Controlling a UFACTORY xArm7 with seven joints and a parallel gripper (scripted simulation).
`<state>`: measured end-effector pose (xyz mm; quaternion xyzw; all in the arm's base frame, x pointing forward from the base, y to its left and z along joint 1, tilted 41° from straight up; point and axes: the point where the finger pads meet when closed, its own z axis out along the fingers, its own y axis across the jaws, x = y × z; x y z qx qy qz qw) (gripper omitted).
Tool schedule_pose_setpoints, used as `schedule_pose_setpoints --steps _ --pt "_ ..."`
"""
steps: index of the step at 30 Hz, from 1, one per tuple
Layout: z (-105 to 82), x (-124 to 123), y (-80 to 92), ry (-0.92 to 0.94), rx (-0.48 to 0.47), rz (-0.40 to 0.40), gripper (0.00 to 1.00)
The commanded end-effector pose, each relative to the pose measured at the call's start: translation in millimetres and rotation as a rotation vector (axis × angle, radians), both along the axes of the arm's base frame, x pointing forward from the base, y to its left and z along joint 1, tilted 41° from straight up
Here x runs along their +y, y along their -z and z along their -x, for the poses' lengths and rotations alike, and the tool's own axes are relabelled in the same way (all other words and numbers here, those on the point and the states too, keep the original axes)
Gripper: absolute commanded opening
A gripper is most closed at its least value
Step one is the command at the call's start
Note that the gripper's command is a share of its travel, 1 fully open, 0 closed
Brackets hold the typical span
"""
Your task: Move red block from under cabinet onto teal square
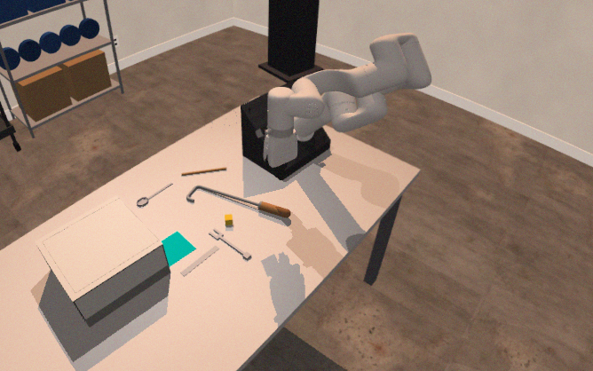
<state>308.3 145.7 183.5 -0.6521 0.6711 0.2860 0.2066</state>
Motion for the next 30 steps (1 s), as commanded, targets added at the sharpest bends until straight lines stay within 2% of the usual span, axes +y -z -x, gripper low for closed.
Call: schedule_pose_setpoints --steps 1,14,16,17,30 --pt "-1.2 -0.7 -1.0 0.102 0.086 0.017 0.0" --pt "-1.4 -1.1 -1.3 0.67 0.574 0.077 0.0" --pt "-1.4 -1.1 -1.3 0.67 0.574 0.077 0.0" --pt "-1.4 -1.1 -1.2 0.789 0.678 0.092 0.0" --pt "-1.6 -1.5 -0.2 1.298 1.127 0.137 0.0"
